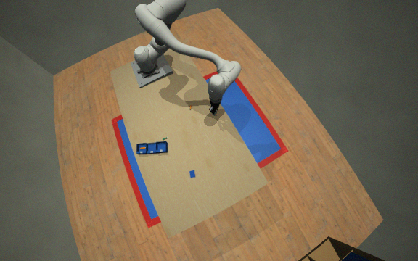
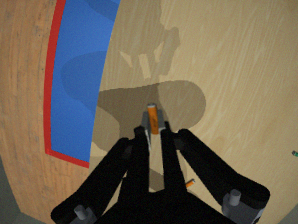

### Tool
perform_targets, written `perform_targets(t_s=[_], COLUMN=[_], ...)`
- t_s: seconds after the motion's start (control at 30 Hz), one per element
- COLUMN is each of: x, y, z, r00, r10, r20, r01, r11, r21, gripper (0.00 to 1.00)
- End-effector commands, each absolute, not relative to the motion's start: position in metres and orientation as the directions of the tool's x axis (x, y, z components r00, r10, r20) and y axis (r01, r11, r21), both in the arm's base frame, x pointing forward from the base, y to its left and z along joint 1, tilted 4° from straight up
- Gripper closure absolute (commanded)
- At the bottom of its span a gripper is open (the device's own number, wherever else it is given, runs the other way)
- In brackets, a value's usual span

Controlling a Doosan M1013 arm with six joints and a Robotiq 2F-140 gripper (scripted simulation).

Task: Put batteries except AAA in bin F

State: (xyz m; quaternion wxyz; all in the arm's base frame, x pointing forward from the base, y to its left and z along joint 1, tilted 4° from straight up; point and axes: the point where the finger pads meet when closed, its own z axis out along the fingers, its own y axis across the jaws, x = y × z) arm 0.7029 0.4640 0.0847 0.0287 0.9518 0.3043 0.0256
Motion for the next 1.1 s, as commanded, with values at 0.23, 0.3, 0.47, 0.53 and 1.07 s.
perform_targets(t_s=[0.23, 0.3, 0.47, 0.53, 1.07], x=[0.703, 0.703, 0.703, 0.703, 0.702], y=[0.466, 0.466, 0.466, 0.466, 0.465], z=[0.089, 0.089, 0.089, 0.089, 0.099], r00=[0.81, 0.81, 0.81, 0.81, 0.81], r10=[0.586, 0.586, 0.586, 0.586, 0.586], r20=[0.033, 0.033, 0.033, 0.033, 0.033], r01=[0.583, 0.583, 0.583, 0.583, 0.583], r11=[-0.81, -0.81, -0.81, -0.81, -0.81], r21=[0.07, 0.07, 0.07, 0.07, 0.07], gripper=[0.85, 0.85, 0.85, 0.85, 0.85])
